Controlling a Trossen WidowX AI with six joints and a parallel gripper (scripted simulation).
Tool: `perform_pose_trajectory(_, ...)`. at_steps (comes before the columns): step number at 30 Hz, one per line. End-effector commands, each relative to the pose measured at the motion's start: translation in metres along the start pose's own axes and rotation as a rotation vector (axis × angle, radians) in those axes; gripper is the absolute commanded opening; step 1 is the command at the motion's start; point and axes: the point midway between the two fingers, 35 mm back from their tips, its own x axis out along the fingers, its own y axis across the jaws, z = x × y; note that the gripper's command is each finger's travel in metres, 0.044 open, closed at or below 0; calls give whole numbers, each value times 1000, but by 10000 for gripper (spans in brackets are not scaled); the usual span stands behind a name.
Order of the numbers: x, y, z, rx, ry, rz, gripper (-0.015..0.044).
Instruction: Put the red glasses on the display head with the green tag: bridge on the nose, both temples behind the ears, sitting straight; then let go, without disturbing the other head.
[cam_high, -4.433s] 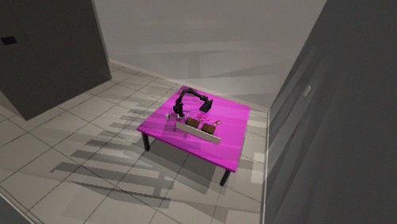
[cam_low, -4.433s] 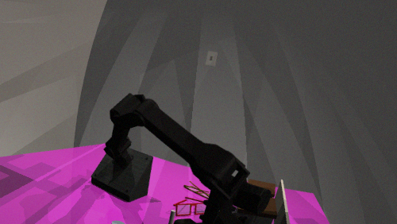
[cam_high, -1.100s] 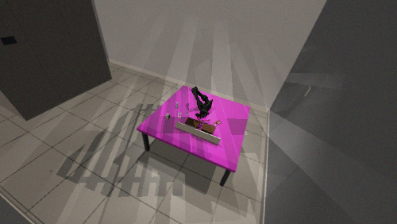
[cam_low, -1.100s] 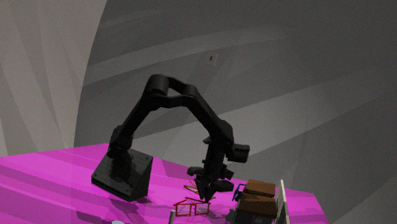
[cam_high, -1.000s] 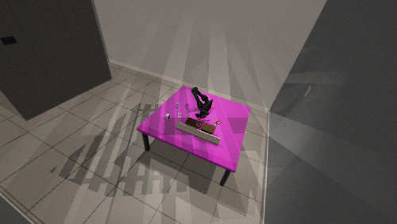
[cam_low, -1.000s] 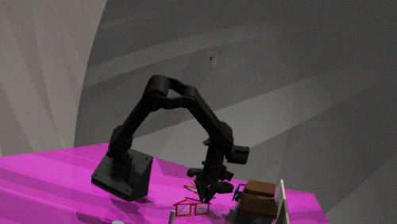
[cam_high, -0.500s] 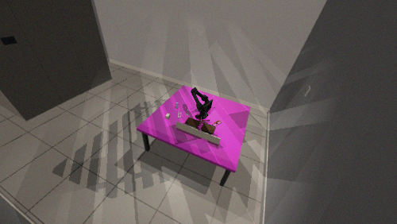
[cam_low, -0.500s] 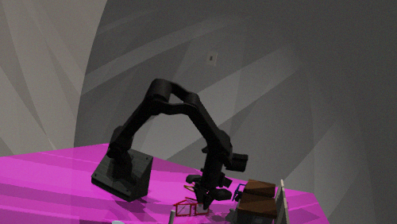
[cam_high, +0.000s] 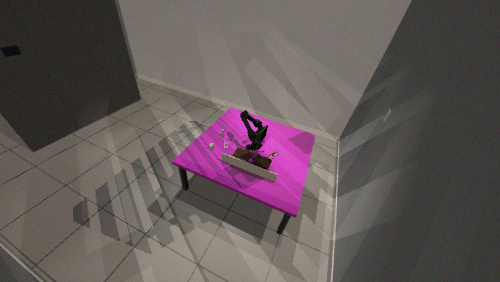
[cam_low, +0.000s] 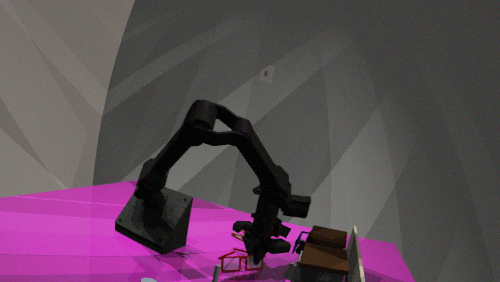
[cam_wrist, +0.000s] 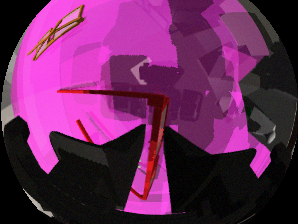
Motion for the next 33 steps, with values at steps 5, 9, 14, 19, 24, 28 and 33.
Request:
perform_pose_trajectory(5, 0, 0, 0, 1, 0, 0, 34)
perform_pose_trajectory(9, 0, 0, 0, 1, 0, 0, 7)
perform_pose_trajectory(14, 0, 0, 0, 1, 0, 0, 0)
perform_pose_trajectory(19, -16, -1, 2, 0, -3, 1, 0)
perform_pose_trajectory(24, -53, -1, 5, -2, -5, 2, 0)
perform_pose_trajectory(28, -80, -1, 5, -3, -4, 2, 0)
perform_pose_trajectory(33, -102, -1, 5, -3, -1, 1, 0)
